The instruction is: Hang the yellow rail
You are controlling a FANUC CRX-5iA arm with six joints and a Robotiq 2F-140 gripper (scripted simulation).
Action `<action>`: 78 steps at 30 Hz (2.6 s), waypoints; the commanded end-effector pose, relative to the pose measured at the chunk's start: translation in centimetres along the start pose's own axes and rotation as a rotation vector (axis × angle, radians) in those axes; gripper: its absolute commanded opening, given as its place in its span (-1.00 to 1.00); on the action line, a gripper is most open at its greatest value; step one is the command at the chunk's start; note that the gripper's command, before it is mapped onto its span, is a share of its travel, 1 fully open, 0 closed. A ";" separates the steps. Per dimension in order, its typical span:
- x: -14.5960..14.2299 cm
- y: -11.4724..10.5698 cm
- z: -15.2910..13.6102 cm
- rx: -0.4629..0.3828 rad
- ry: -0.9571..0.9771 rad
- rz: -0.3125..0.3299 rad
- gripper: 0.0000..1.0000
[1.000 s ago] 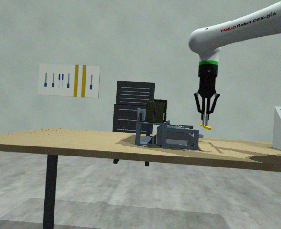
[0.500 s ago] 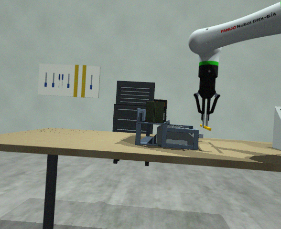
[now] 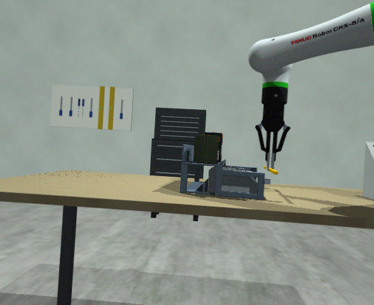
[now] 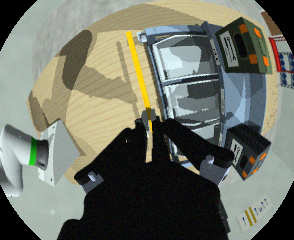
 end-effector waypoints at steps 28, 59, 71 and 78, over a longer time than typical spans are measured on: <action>2.1 0.5 -0.1 0.000 0.000 0.000 -1.00; 3.0 1.4 -0.2 0.000 0.000 0.000 -1.00; 2.9 2.0 -0.2 0.000 0.000 0.000 -1.00; 2.9 2.0 -0.2 0.000 0.000 0.000 -1.00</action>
Point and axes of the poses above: the point where the finger pads meet when closed, its own y axis out along the fingers, its own x axis across the jaws, z = x × y, the point moved 9 cm from there along -y, back along the fingers, and after that the axes turned 3 degrees about -y, right-handed, at the moved point
